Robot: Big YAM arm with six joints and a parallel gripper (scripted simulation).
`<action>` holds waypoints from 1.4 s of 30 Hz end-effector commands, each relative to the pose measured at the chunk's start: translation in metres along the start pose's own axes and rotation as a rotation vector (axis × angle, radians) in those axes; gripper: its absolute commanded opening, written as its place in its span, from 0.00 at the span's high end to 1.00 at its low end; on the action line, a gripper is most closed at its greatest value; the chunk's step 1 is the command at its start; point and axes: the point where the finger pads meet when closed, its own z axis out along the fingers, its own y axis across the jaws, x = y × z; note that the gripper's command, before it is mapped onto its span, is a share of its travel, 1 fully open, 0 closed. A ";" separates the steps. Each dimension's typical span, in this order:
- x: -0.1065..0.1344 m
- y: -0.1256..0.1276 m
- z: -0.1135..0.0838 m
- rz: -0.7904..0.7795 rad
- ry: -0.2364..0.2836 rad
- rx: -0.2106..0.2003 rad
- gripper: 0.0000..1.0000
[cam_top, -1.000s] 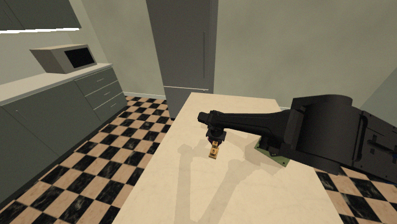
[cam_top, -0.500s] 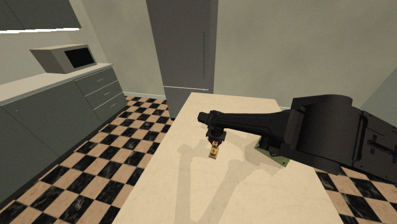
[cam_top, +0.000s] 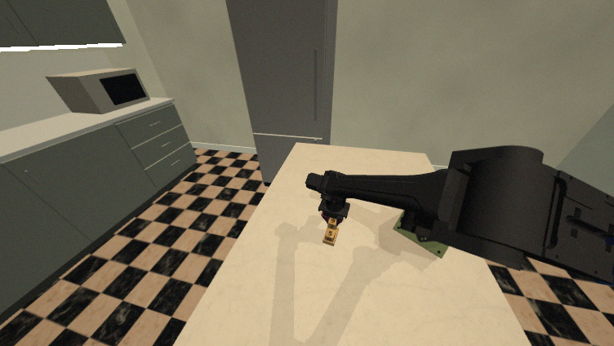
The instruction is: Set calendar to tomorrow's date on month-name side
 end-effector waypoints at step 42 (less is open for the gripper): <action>0.000 0.004 0.025 0.003 -0.004 -0.007 0.73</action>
